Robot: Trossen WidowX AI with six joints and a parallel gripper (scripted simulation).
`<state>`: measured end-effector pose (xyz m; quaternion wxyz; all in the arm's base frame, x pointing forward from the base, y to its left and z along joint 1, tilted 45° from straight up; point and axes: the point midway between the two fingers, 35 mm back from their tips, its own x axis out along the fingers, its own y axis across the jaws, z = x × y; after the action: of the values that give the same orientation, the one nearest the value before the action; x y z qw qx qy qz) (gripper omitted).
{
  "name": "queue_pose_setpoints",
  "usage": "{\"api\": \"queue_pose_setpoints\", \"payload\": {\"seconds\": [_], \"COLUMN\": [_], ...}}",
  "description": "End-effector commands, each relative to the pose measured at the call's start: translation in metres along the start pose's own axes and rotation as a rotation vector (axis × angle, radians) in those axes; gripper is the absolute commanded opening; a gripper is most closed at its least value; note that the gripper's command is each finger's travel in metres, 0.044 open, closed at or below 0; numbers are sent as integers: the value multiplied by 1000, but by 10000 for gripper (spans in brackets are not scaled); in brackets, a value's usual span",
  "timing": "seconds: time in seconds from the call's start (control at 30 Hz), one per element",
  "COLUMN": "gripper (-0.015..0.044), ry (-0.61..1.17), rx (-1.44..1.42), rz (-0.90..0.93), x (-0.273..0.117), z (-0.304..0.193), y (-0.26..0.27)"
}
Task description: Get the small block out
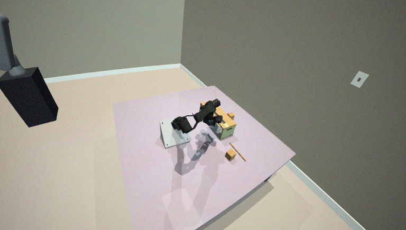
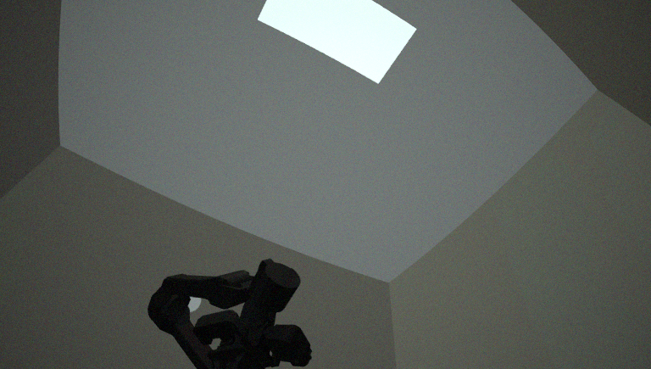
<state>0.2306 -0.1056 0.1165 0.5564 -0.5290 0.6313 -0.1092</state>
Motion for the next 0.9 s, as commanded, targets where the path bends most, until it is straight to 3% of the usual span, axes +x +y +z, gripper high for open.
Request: {"api": "queue_pose_setpoints", "payload": {"seconds": [0.0, 0.87], "gripper": [0, 0], "ry": [6, 72], "rx": [-190, -1251], "rz": [-15, -65], "x": [-5, -26], "z": [-1, -4], "y": [0, 1]}}
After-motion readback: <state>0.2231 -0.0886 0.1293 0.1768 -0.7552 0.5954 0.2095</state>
